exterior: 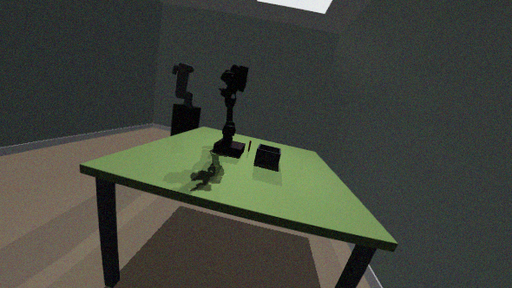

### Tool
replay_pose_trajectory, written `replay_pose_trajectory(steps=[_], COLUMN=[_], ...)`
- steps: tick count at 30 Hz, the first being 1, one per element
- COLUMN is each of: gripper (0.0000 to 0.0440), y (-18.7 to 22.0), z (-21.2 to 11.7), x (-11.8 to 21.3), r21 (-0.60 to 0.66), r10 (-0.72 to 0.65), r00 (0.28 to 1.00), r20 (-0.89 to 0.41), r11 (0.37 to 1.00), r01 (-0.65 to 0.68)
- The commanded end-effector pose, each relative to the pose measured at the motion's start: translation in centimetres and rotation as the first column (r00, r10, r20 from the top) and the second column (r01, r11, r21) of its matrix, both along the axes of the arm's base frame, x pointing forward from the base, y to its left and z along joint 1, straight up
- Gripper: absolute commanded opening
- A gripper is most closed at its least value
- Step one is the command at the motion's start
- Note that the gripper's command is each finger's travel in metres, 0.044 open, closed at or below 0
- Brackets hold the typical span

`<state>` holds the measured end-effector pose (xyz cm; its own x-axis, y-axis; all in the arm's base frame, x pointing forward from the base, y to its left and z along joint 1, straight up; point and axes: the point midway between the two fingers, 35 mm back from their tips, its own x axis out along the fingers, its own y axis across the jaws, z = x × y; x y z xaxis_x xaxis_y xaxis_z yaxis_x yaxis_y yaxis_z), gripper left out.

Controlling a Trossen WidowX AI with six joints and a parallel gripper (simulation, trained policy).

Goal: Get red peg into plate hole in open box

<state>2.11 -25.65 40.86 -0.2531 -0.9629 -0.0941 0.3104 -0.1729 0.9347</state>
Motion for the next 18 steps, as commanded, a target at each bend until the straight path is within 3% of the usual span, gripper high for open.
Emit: replay_pose_trajectory(steps=[1, 9, 18], gripper=[0.044, 0.044, 0.044], y=[0.1, 1.5, 4.6], z=[-1.9, -5.7, -9.7], x=[2.3, 7.2, 12.1], r21=[0.08, 0.239, 0.408], r10=[0.099, 0.321, 0.563], r00=[0.994, 0.94, 0.812], r20=[-0.046, -0.113, -0.152], r11=[0.992, 0.927, 0.785], r01=[-0.095, -0.288, -0.467])
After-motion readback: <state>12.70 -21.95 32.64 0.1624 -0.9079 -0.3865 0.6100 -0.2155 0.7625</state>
